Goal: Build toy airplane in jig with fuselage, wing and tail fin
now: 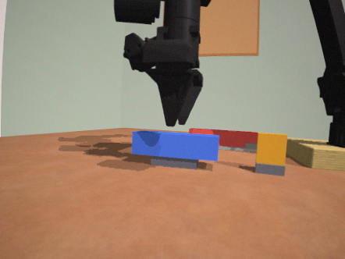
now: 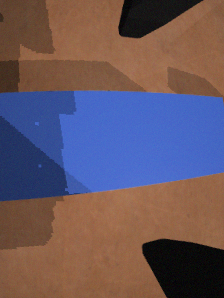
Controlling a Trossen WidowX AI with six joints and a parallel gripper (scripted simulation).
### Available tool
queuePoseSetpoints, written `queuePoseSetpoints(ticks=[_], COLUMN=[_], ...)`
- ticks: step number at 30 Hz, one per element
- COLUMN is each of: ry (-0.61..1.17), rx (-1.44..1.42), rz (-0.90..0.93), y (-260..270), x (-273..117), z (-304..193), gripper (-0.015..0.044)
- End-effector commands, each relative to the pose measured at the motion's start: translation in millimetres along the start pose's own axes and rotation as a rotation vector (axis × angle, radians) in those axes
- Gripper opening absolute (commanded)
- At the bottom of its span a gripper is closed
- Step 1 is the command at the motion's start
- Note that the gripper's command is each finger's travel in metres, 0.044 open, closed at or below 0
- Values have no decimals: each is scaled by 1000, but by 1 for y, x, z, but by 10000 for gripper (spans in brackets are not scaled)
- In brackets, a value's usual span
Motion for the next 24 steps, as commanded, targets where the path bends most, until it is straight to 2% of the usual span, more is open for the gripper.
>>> queuePoseSetpoints(ticks=[1,23,24], ry=[0,0,0], rx=[3,3,3], rz=[-1,-1,-1], y=[0,0,0], x=[7,40,40], z=[0,-1,-1], gripper=[440,440,414])
Point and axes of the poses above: the point midway between the two fingers, 35 mm back from their tips, its own x axis out along the fingers, its own y axis across the jaws, z = x × y, the point moved 10 cm from there along -x, back along the fingers, and after that the axes turned 15 degrees about x, right-handed, at the moved point
